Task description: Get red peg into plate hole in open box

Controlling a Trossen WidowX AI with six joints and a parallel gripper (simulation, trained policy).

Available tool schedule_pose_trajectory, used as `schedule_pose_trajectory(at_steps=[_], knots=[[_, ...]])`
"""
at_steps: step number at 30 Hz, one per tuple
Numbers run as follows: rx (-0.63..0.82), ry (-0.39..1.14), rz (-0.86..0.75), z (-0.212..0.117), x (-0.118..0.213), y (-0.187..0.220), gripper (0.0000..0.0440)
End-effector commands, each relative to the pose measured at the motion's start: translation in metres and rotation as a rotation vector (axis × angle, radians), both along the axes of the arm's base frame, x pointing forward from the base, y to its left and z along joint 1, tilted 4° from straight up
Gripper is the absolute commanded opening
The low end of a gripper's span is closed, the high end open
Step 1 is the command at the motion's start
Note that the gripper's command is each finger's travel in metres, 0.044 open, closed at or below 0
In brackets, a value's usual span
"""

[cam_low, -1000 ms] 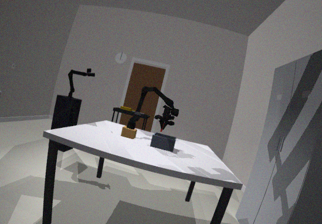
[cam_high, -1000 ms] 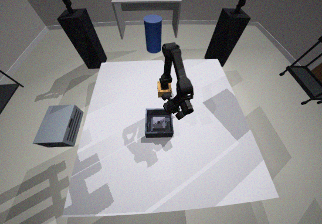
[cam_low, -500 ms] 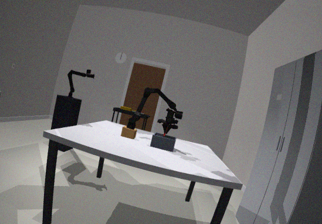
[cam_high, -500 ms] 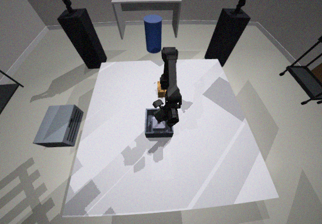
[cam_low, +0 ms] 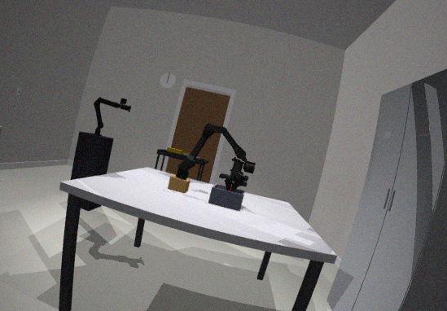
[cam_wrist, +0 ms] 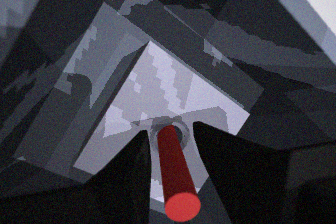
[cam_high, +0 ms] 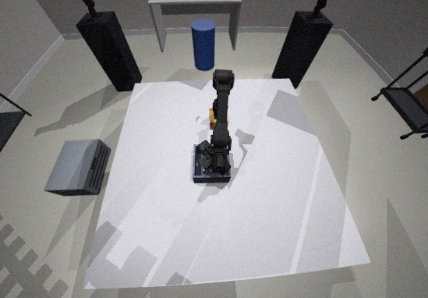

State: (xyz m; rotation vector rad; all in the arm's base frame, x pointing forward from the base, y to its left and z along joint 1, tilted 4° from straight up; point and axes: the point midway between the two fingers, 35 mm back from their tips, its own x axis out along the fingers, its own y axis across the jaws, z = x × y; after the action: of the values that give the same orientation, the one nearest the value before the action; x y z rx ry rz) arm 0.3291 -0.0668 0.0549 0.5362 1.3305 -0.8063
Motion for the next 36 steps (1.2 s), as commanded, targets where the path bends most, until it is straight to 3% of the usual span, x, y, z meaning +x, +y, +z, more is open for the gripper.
schedule_pose_trajectory(at_steps=[1, 3, 13, 14, 24, 36], knots=[[0.013, 0.010, 0.028, -0.005, 0.004, -0.004, 0.0156], [0.020, 0.004, 0.047, -0.004, 0.009, -0.006, 0.0169], [0.098, -0.020, 0.074, 0.010, 0.040, -0.006, 0.0431], [0.107, -0.024, 0.077, 0.012, 0.044, -0.005, 0.0440], [0.183, -0.139, 0.142, 0.036, 0.089, 0.009, 0.0440], [0.185, -0.145, 0.146, 0.037, 0.091, 0.010, 0.0440]])
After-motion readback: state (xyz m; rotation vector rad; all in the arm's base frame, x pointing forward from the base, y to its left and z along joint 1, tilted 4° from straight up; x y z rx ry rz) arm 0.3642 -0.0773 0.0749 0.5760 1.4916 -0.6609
